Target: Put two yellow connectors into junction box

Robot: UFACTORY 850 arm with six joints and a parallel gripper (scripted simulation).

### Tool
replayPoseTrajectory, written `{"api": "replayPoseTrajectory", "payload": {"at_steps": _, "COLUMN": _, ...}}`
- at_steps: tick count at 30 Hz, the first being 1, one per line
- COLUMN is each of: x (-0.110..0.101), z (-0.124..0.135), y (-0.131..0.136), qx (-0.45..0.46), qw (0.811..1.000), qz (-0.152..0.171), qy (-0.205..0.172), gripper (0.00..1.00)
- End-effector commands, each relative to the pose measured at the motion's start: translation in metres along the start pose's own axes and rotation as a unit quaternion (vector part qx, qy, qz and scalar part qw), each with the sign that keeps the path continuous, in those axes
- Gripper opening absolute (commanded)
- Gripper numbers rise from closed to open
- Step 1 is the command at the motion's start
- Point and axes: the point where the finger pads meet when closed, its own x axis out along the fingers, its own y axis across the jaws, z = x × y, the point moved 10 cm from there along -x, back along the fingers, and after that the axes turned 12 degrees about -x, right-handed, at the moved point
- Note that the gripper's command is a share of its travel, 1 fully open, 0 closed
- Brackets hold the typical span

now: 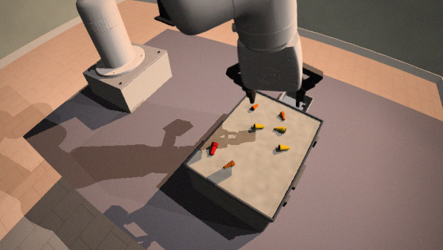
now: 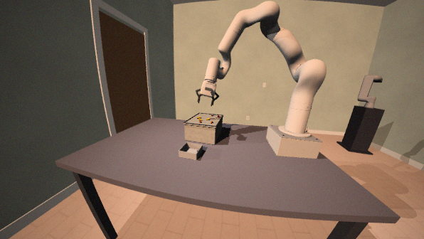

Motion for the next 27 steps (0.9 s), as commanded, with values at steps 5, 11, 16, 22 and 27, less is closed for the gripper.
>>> {"api": "replayPoseTrajectory", "payload": {"at_steps": 5, "x": -0.001, "z": 0.005, "y": -0.002, "qx": -0.052, "qw": 0.998, "qz": -0.045, "qy": -0.015, "gripper": 1.0}}
{"api": "replayPoseTrajectory", "payload": {"at_steps": 11, "x": -0.002, "z": 0.009, "y": -0.004, "qx": -0.086, "qw": 0.993, "qz": -0.071, "qy": -0.026, "gripper": 1.0}}
{"api": "replayPoseTrajectory", "payload": {"at_steps": 16, "x": -0.003, "z": 0.012, "y": -0.005, "qx": -0.101, "qw": 0.991, "qz": -0.082, "qy": -0.031, "gripper": 1.0}}
{"api": "replayPoseTrajectory", "payload": {"at_steps": 22, "x": -0.004, "z": 0.016, "y": -0.006, "qx": -0.125, "qw": 0.986, "qz": -0.101, "qy": -0.042, "gripper": 1.0}}
{"api": "replayPoseTrajectory", "payload": {"at_steps": 27, "x": -0.005, "z": 0.019, "y": -0.007, "qx": -0.141, "qw": 0.982, "qz": -0.114, "qy": -0.049, "gripper": 1.0}}
